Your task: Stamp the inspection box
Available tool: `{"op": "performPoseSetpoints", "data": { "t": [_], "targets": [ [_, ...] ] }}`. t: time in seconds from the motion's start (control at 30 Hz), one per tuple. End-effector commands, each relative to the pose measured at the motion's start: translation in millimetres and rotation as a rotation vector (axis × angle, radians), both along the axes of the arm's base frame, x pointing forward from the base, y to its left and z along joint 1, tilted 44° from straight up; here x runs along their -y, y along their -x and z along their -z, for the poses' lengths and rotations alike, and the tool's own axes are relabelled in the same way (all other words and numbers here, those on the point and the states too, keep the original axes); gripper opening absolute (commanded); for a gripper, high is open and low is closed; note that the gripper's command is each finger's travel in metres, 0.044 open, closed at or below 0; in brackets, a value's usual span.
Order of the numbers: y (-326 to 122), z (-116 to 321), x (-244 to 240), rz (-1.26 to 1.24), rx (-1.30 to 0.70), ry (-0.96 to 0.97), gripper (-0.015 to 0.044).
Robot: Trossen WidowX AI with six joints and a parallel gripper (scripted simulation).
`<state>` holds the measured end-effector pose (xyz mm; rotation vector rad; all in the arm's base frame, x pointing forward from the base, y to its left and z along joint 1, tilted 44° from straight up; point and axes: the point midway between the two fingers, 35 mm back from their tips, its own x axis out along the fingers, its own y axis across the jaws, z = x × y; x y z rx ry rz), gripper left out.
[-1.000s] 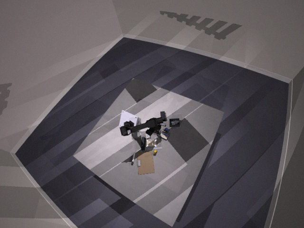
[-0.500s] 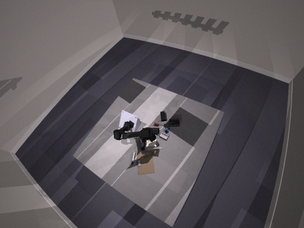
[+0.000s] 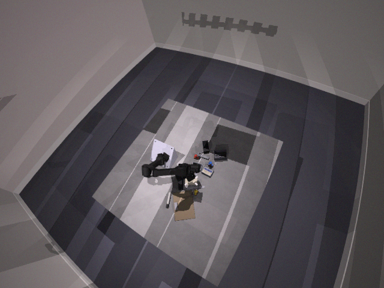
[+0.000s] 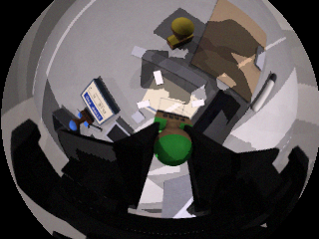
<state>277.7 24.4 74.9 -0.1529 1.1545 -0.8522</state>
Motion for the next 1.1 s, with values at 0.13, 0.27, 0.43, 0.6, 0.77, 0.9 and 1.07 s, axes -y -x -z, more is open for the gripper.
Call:
{"op": "performPoseSetpoints", "data": {
  "t": [0.13,0.27,0.43,0.6,0.77,0.9,1.07],
  "targets": [
    [-0.8,4.2,4.2,-0.003,-0.002,0.004,0.0000],
    [-1.3,6.2,5.9,-0.004,-0.002,0.004,0.0000],
    [-2.0,8.7,8.0,-0.004,-0.001,0.004,0.0000],
    [-2.6,11.1,10.1,-0.004,-0.001,0.003,0.0000],
    [-3.2,13.6,12.3,-0.005,-0.001,0.003,0.0000],
    [-3.6,15.6,14.0,-0.005,0.000,0.003,0.0000],
    [-4.2,18.0,16.3,-0.005,0.000,0.003,0.0000]
  ]
}}
